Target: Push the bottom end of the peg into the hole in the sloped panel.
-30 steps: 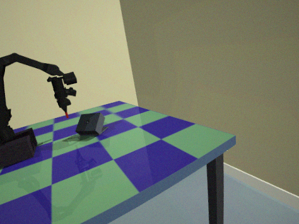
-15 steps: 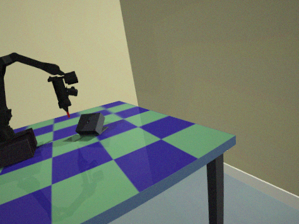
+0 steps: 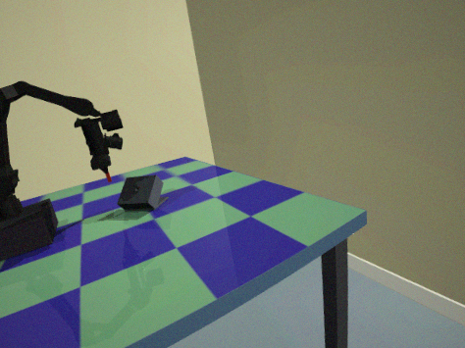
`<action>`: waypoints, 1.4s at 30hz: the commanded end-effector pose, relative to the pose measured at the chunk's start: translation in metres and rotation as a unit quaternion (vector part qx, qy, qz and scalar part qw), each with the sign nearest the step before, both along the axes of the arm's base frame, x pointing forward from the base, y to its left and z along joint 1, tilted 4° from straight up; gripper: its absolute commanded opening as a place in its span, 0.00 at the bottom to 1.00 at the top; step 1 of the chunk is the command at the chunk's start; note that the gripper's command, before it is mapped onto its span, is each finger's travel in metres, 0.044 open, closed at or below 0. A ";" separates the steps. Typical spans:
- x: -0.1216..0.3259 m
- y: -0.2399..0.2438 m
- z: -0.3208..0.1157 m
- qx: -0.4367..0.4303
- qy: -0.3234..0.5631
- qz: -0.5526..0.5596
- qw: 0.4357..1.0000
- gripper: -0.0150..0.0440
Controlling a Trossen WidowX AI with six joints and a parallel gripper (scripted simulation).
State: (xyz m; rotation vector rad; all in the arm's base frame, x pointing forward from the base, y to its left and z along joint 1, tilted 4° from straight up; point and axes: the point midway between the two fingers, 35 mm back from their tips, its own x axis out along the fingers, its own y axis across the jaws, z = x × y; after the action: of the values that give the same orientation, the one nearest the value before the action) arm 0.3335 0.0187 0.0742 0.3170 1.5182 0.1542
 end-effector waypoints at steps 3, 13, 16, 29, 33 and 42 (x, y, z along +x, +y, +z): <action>0.003 -0.007 0.002 0.009 -0.003 -0.018 1.000 0.25; 0.007 -0.021 0.004 0.022 -0.006 -0.047 0.999 0.25; 0.008 -0.025 0.005 0.026 -0.007 -0.056 0.998 0.25; 0.011 -0.043 0.008 0.043 -0.013 -0.093 0.995 0.25; 0.012 -0.049 0.009 0.048 -0.014 -0.104 0.993 0.25; 0.014 -0.062 0.012 0.059 -0.019 -0.129 0.990 0.25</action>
State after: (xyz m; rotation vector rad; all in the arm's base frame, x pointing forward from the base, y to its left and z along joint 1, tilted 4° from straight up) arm 0.3456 -0.0391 0.0845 0.5795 1.4306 0.0509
